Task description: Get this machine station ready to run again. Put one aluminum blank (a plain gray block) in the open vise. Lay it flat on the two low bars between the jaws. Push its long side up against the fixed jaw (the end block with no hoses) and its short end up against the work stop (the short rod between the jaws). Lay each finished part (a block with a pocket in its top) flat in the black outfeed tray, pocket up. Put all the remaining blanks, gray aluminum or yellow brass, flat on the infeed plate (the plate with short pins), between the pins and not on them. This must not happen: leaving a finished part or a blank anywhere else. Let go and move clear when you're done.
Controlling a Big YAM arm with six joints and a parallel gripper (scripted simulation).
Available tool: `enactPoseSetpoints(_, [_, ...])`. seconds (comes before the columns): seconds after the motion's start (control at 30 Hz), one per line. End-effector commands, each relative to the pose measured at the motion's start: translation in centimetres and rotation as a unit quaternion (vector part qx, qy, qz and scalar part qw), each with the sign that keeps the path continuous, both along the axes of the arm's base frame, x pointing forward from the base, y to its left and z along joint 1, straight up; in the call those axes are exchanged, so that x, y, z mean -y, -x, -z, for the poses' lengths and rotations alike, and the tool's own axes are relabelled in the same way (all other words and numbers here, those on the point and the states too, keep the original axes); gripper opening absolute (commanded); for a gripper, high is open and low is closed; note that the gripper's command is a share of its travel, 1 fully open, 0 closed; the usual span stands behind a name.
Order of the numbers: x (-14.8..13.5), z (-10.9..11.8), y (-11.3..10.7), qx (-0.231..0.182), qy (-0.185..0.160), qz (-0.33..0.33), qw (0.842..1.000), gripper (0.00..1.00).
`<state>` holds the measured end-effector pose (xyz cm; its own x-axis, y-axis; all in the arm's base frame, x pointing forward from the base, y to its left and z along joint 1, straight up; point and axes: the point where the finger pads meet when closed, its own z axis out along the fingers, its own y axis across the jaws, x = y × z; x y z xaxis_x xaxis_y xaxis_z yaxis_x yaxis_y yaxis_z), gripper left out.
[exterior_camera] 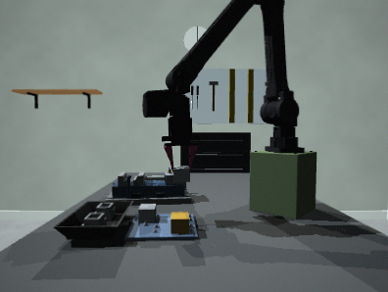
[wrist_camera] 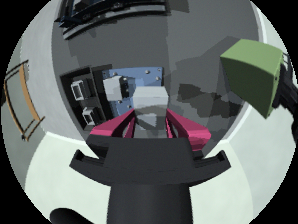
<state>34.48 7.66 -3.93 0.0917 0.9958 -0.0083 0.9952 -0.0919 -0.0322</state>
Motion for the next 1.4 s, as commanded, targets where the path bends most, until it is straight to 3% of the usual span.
enactPoseSetpoints(0.0, [-0.9,-2.7,-3.0,0.041,-0.008,0.0,0.999,0.0])
enactPoseSetpoints(0.33, [-0.4,-2.8,-3.5,0.041,-0.008,-0.001,0.999,0.0])
enactPoseSetpoints(0.6, [4.1,-2.3,-7.4,0.029,-0.004,-0.006,1.0,0.0])
enactPoseSetpoints(0.67, [4.1,-2.3,-7.4,0.029,-0.004,-0.006,1.0,0.0])
enactPoseSetpoints(0.83, [9.9,-2.1,-11.4,0.026,-0.004,-0.012,1.0,0.0])
enactPoseSetpoints(1.07, [20.5,-1.8,-15.6,0.024,-0.003,-0.021,0.999,0.0])
enactPoseSetpoints(1.17, [24.7,-1.6,-16.4,0.024,-0.003,-0.024,0.999,0.0])
enactPoseSetpoints(1.23, [24.7,-1.6,-16.4,0.024,-0.003,-0.024,0.999,0.0])
enactPoseSetpoints(1.37, [28.8,-1.4,-16.8,0.023,-0.003,-0.027,0.999,0.0])
